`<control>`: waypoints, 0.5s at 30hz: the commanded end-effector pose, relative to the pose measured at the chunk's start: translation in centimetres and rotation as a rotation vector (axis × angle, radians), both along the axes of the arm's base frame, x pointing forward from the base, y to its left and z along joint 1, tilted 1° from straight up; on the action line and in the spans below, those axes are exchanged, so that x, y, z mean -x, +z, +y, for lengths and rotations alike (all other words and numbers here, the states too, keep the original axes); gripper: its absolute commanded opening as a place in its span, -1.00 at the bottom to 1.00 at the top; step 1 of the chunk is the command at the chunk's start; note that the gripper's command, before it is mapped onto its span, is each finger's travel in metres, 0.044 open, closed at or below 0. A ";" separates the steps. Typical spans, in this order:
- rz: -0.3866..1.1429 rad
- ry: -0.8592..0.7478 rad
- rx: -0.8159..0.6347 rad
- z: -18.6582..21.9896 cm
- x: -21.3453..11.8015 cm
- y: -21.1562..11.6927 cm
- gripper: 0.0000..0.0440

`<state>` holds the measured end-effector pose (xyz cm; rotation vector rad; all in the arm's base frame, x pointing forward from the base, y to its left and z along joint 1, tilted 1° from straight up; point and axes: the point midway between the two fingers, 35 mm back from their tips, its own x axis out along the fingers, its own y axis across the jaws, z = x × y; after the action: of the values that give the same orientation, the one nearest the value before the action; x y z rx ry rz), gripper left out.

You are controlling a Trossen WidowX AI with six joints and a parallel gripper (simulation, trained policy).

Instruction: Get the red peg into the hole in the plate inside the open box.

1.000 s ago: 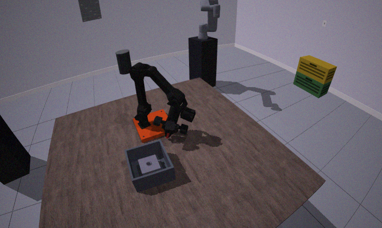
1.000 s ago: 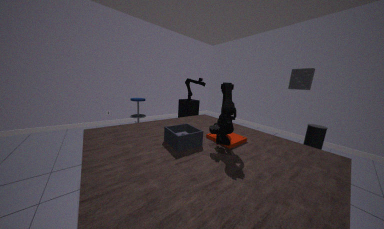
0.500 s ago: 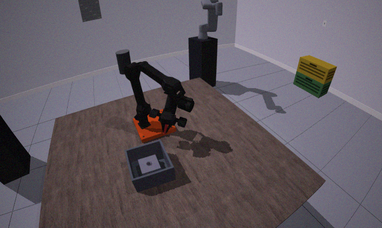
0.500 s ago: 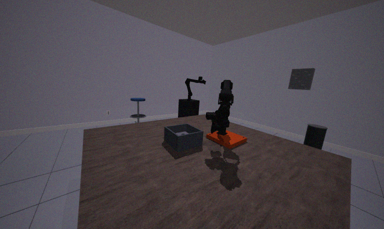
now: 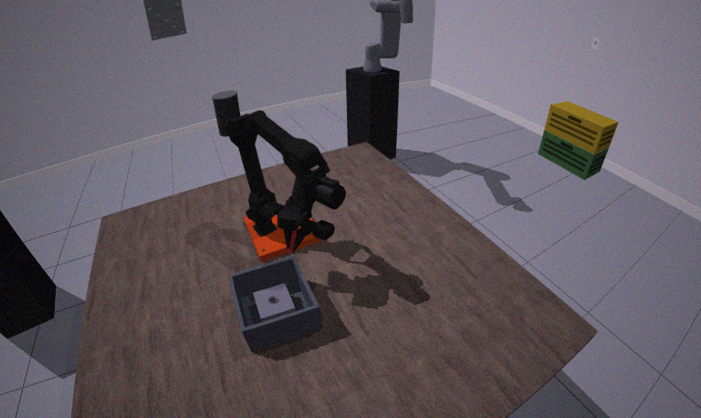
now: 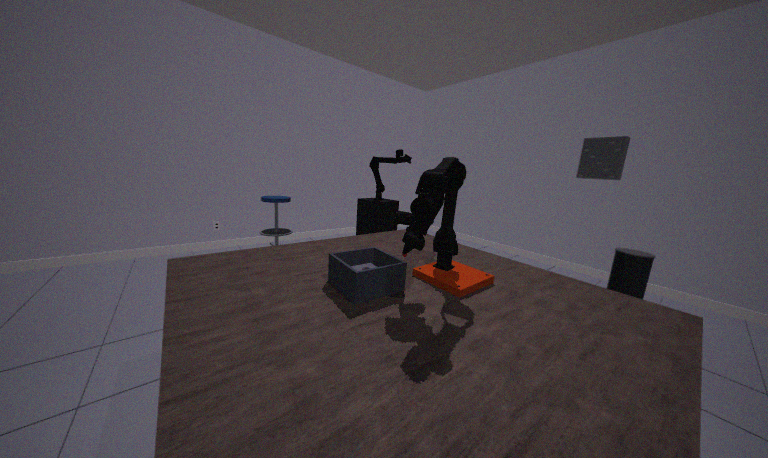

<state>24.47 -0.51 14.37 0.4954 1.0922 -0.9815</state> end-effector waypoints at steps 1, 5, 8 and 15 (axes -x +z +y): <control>-0.025 -0.027 0.008 -1.2 -1.0 0.4 -1.00; -0.040 -0.056 0.011 -2.8 -1.9 0.3 -1.00; -0.049 -0.070 0.012 -4.0 -2.6 0.1 -1.00; -0.060 -0.079 0.004 -6.7 -4.3 -0.6 -1.00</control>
<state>28.03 -6.51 13.93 0.5570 1.0220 -1.0388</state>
